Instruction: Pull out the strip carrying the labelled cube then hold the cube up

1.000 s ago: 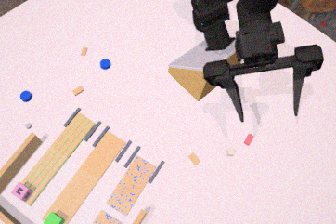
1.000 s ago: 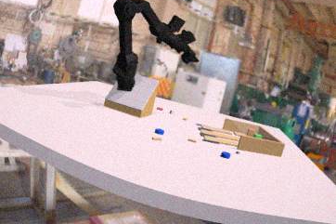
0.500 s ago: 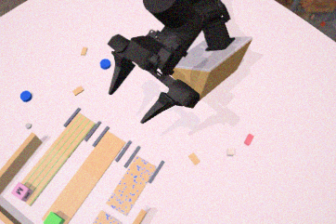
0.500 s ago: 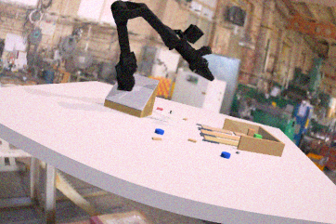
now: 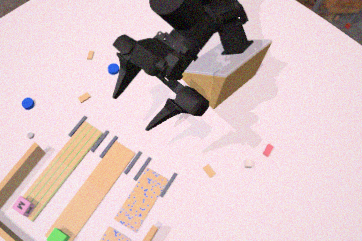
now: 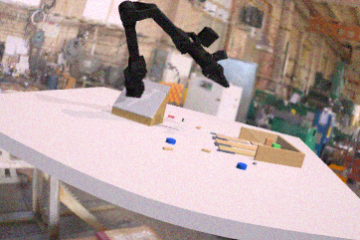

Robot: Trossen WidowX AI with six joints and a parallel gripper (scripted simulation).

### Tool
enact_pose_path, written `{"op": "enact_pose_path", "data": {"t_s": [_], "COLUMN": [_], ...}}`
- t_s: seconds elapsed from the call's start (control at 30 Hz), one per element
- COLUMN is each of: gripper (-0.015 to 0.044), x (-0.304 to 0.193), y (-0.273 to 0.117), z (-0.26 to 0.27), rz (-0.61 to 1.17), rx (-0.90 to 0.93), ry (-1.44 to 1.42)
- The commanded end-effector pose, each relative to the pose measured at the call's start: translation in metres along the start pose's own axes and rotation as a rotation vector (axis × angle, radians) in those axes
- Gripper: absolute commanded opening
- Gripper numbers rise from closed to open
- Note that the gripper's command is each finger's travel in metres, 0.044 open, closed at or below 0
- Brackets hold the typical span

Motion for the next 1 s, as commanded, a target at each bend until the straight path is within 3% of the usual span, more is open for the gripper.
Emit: {"op": "enact_pose_path", "data": {"t_s": [0.0,0.03,0.13,0.53,0.8,0.97], "gripper": [0.0400,0.0400,0.0321,0.0006,0.0000,0.0000], "x": [0.000,0.000,0.006,0.029,0.017,0.014], "y": [0.000,0.000,0.012,0.104,0.150,0.156], "z": [-0.001,-0.001,-0.004,-0.059,-0.111,-0.119], "rz": [0.003,0.003,0.062,0.573,0.906,0.953], "rx": [-0.006,-0.006,-0.010,0.011,0.076,0.089], "ry": [-0.007,-0.007,-0.030,-0.166,-0.198,-0.199]}}
Point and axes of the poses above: the point midway between the two fingers, 35 mm back from their tips, its own y axis out along the fingers, its own z axis across the jaws, x = y × z, the point moved 7 cm from there along -y, back along the fingers
